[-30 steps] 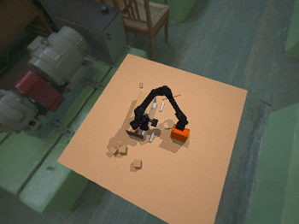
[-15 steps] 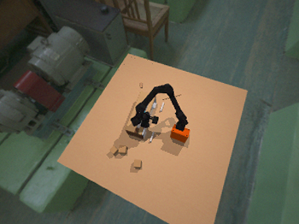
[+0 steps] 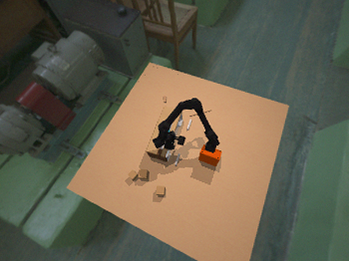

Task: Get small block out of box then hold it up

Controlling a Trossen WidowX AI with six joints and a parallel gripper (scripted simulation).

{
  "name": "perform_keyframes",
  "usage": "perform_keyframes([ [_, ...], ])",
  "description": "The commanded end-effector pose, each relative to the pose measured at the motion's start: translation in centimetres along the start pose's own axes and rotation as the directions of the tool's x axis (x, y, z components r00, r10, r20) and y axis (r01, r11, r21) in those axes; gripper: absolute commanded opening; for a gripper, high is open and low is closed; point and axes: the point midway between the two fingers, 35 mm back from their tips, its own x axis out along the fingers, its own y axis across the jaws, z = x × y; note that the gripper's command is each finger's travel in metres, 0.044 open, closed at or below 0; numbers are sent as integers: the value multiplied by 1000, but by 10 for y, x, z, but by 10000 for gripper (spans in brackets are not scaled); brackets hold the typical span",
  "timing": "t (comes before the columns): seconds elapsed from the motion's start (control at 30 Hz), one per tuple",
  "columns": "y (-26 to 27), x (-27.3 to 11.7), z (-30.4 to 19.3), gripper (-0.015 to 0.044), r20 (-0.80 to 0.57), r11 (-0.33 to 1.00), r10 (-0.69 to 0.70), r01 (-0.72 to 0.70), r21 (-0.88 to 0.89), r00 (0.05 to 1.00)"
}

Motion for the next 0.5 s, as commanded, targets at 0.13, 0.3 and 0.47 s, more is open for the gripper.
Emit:
perform_keyframes([
  [0.13, 0, 2, -7, 400, 3, 1000, 2, -2, 4, 1000],
  [0.3, 0, 4, -11, 400, 2, 1000, 2, -2, 4, 1000],
  [0.47, 0, 6, -16, 400, 2, 1000, 2, -2, 4, 1000],
])
